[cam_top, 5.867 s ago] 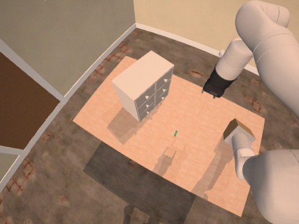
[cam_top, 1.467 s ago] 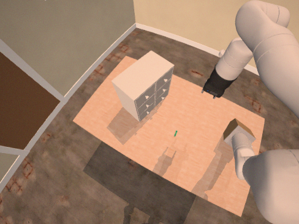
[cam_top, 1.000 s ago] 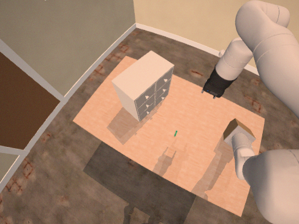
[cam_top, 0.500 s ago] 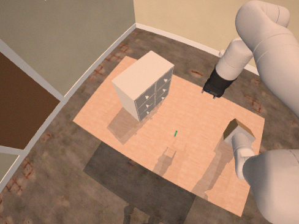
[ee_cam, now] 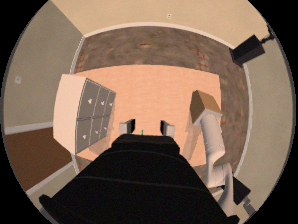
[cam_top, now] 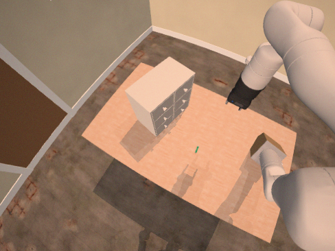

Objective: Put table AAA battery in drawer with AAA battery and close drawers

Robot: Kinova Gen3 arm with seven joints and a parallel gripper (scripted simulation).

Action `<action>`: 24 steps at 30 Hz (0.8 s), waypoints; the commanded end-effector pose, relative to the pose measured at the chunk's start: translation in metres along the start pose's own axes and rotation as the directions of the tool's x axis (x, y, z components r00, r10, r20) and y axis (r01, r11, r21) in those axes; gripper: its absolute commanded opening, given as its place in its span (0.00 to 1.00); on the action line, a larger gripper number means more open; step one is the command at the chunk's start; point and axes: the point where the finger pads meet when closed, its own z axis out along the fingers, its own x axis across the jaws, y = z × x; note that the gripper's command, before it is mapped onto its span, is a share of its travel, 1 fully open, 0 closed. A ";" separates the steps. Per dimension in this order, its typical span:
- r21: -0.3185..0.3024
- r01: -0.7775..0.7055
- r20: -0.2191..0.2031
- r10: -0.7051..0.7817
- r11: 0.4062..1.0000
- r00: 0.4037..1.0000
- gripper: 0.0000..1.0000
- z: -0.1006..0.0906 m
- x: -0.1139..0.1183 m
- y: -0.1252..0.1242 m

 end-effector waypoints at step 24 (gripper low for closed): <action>0.001 -0.280 0.000 0.280 0.960 0.960 1.00 0.016 -0.008 -0.002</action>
